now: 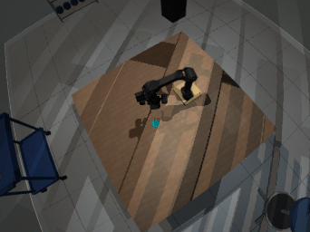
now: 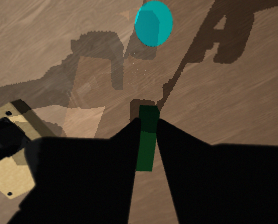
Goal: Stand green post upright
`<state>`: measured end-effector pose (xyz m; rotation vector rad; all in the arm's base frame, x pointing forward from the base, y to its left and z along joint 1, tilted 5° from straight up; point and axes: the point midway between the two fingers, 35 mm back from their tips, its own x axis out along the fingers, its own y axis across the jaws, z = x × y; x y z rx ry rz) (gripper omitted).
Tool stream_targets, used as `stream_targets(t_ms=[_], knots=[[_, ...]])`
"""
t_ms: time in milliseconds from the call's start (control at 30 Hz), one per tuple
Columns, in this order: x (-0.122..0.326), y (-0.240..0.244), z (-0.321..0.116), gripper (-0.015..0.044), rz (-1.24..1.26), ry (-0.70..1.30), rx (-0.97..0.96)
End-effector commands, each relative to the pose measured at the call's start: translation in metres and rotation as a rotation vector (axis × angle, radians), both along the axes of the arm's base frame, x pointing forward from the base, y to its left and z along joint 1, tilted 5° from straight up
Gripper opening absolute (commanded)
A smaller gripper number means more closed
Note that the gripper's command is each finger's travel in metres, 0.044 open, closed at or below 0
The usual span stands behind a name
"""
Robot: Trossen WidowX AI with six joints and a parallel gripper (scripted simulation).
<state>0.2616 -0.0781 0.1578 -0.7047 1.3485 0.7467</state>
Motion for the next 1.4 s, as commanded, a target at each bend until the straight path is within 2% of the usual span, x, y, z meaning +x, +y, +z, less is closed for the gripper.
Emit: stream_targets(t_ms=[0,967,1367], knots=[[0.011,0.007,0.004,0.0023,-0.032,0.0,0.002],[0.066,0.075,0.02,0.0023,-0.226,0.002,0.021],[0.077,0.077,0.014,0.0023,-0.265,-0.041,0.065]])
